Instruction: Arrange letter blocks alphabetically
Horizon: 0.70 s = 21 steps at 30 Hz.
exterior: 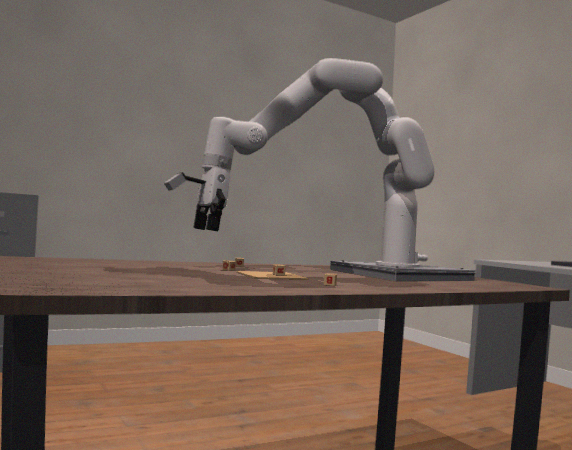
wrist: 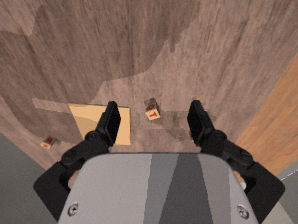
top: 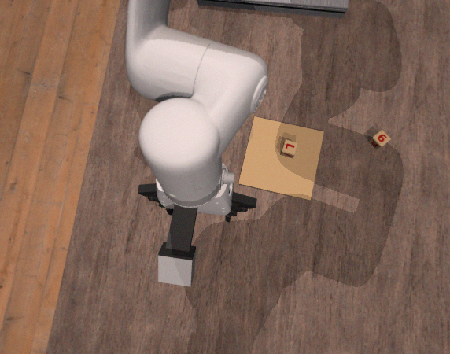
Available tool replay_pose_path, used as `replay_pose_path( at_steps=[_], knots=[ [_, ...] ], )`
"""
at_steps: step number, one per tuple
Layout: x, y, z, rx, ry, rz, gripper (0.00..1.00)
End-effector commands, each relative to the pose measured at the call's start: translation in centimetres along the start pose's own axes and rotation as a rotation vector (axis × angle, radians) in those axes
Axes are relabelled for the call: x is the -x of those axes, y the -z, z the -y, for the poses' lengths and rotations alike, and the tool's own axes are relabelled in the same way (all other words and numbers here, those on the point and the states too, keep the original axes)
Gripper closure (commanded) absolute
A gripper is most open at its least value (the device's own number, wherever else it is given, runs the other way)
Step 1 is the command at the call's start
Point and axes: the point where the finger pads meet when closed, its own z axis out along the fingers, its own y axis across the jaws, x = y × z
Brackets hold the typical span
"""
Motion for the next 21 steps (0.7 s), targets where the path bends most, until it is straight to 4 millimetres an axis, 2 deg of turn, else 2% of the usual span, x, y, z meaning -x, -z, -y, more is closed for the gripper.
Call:
replay_pose_path(
  at_steps=[1,21],
  knots=[
    [-0.15,0.17,-0.03,0.001,0.000,-0.004,0.00],
    [-0.34,0.18,-0.14,0.000,0.011,-0.001,0.00]
  ],
)
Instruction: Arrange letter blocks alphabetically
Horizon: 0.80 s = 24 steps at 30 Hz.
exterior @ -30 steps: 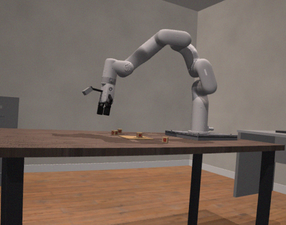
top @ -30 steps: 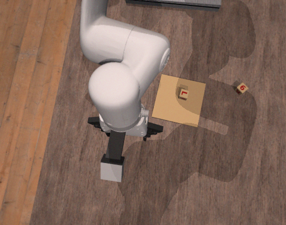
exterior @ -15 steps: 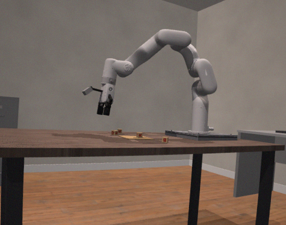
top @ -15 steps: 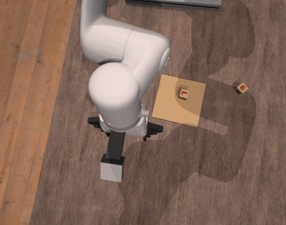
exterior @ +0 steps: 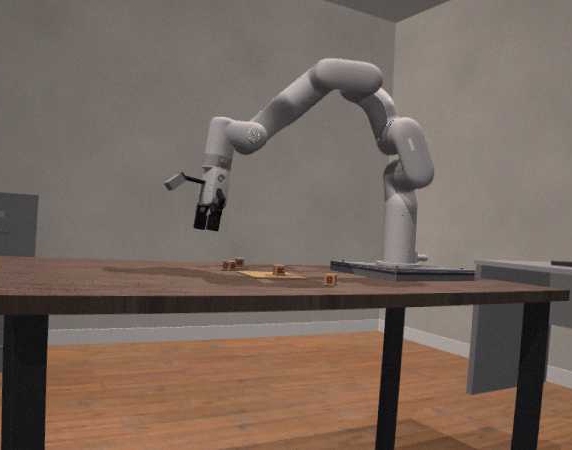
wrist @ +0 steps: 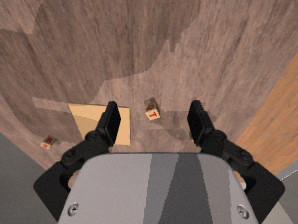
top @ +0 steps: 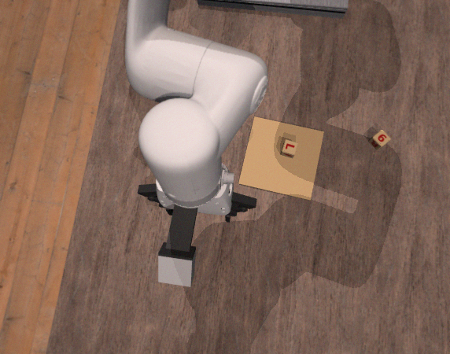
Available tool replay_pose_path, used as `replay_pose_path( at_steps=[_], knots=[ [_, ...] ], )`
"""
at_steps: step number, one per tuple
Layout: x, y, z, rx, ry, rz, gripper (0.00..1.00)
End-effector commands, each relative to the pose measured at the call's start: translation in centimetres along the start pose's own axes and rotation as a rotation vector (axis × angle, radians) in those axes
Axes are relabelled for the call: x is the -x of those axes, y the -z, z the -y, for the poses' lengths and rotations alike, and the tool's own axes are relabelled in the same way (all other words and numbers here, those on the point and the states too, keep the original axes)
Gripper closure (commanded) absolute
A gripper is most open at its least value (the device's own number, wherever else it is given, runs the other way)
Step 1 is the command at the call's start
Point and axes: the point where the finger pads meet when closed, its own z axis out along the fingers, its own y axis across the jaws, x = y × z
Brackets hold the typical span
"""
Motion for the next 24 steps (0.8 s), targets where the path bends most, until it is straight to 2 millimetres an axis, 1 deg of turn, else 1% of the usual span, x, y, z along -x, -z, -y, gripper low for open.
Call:
replay_pose_path(
  at_steps=[1,6,8,12,16,19,21,22,24],
  knots=[
    [-0.4,0.2,-0.2,0.000,0.017,0.001,0.00],
    [-1.7,0.2,-1.0,-0.006,0.096,0.026,0.00],
    [-1.7,0.2,-1.0,-0.006,0.096,0.026,0.00],
    [-3.4,0.3,-2.2,-0.021,0.220,0.063,0.00],
    [-3.9,0.4,-2.6,-0.027,0.259,0.075,0.00],
    [-4.8,0.4,-3.4,-0.041,0.345,0.099,0.00],
    [-4.8,0.4,-3.4,-0.042,0.348,0.100,0.00],
    [-5.3,0.5,-3.9,-0.051,0.396,0.113,0.00],
    [-5.3,0.5,-3.9,-0.051,0.396,0.113,0.00]
  ],
)
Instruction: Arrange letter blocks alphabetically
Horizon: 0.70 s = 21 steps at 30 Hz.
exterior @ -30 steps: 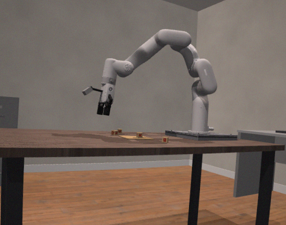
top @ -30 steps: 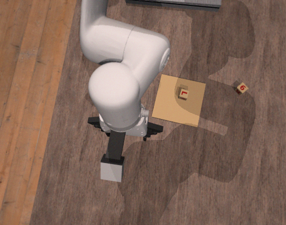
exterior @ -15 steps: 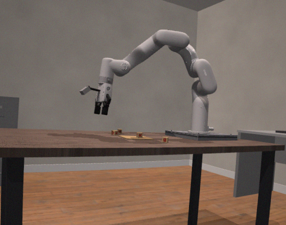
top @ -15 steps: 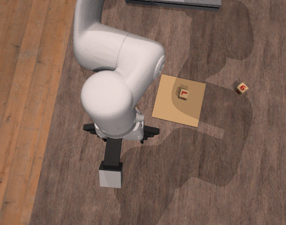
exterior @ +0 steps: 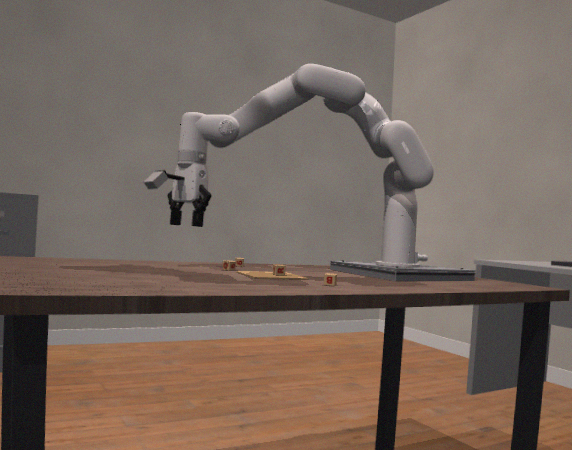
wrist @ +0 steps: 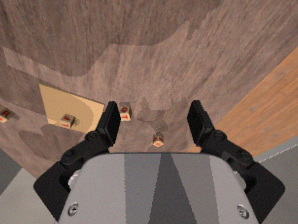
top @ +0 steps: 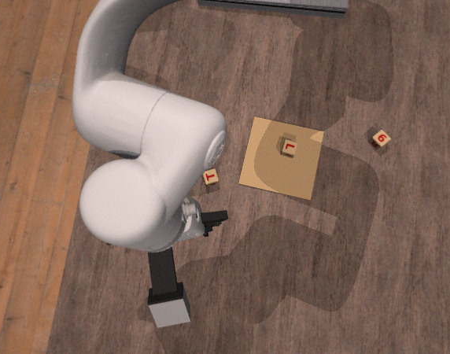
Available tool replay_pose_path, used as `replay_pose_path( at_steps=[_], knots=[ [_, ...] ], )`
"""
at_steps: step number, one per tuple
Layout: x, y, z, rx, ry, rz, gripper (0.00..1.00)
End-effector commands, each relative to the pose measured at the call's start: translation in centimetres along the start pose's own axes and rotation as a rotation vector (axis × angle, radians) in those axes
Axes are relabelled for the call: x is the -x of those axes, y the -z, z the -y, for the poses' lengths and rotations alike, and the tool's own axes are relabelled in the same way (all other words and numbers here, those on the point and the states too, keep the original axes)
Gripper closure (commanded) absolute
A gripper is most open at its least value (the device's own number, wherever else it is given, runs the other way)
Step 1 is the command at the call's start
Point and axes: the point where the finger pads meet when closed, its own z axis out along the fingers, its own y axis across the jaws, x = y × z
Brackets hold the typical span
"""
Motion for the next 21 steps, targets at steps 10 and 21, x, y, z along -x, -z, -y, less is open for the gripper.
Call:
replay_pose_path(
  at_steps=[10,21],
  knots=[
    [-1.3,0.6,-3.1,-0.073,0.278,0.078,0.00],
    [-1.3,0.8,-4.2,-0.112,0.414,0.102,0.00]
  ],
)
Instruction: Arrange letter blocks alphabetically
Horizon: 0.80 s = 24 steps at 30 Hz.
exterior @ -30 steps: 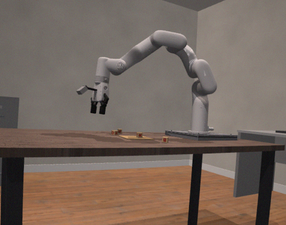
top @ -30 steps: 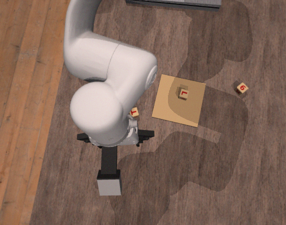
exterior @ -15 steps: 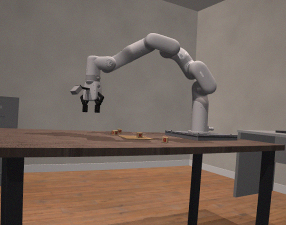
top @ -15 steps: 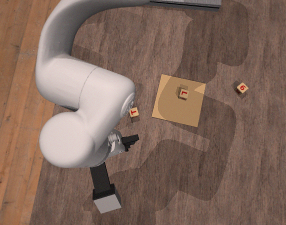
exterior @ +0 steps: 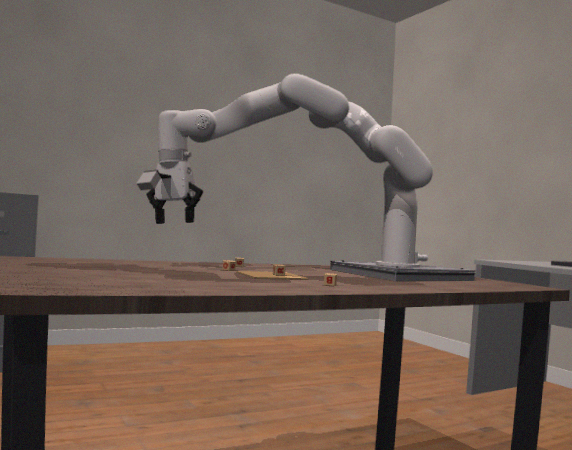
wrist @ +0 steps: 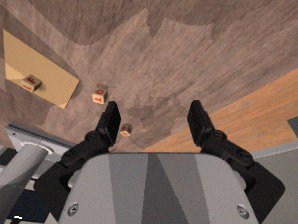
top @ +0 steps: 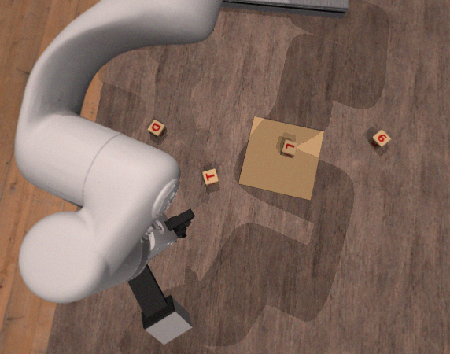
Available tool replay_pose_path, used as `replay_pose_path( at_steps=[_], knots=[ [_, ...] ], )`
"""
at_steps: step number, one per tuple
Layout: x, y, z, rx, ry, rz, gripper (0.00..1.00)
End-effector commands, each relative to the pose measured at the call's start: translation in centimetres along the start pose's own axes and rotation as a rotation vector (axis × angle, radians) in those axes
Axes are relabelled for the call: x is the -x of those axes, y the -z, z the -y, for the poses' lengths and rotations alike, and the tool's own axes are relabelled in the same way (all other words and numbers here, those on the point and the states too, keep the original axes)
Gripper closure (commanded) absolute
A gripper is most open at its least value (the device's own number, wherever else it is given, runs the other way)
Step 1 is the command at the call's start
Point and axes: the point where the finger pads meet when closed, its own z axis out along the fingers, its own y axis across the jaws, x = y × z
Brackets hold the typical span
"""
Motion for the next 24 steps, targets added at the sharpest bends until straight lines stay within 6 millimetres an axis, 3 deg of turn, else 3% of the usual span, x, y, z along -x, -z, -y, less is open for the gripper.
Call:
replay_pose_path(
  at_steps=[1,24],
  knots=[
    [0.3,0.4,-1.0,-0.050,0.125,0.027,0.00],
    [2.1,0.7,-1.7,-0.139,0.400,0.047,0.00]
  ],
)
